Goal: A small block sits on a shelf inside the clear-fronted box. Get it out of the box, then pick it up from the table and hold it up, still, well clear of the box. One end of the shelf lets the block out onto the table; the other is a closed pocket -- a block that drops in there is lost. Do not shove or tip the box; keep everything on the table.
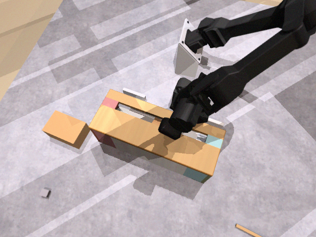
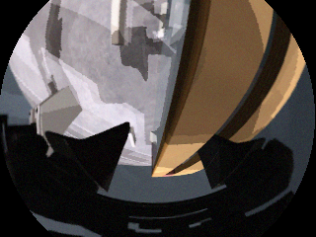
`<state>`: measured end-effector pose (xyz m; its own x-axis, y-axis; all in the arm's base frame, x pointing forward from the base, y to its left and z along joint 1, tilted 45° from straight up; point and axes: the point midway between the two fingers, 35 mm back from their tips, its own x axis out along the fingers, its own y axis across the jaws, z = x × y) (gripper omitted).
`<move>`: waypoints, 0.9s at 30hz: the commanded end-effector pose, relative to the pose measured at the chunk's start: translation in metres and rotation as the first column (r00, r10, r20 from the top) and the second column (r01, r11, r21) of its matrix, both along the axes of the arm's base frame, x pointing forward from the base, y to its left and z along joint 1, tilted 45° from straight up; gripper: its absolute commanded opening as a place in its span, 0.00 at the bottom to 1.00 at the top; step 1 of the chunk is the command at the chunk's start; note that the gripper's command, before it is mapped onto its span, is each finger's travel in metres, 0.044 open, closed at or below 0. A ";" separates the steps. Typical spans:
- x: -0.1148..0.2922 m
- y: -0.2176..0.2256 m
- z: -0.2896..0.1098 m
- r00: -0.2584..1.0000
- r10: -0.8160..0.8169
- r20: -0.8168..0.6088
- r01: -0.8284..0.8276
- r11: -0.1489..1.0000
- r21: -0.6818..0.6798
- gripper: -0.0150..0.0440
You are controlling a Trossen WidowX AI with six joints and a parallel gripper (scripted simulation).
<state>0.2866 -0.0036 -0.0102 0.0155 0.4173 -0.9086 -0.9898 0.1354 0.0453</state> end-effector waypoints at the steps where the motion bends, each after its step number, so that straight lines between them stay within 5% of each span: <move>1: -0.006 -0.007 -0.012 1.000 0.005 -0.017 -0.005 1.000 0.000 0.93; 27: -0.018 -0.065 -0.068 1.000 0.005 -0.016 -0.005 1.000 -0.004 0.93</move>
<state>0.2705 -0.0617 -0.0699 0.0053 0.4148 -0.9099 -0.9892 0.1356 0.0561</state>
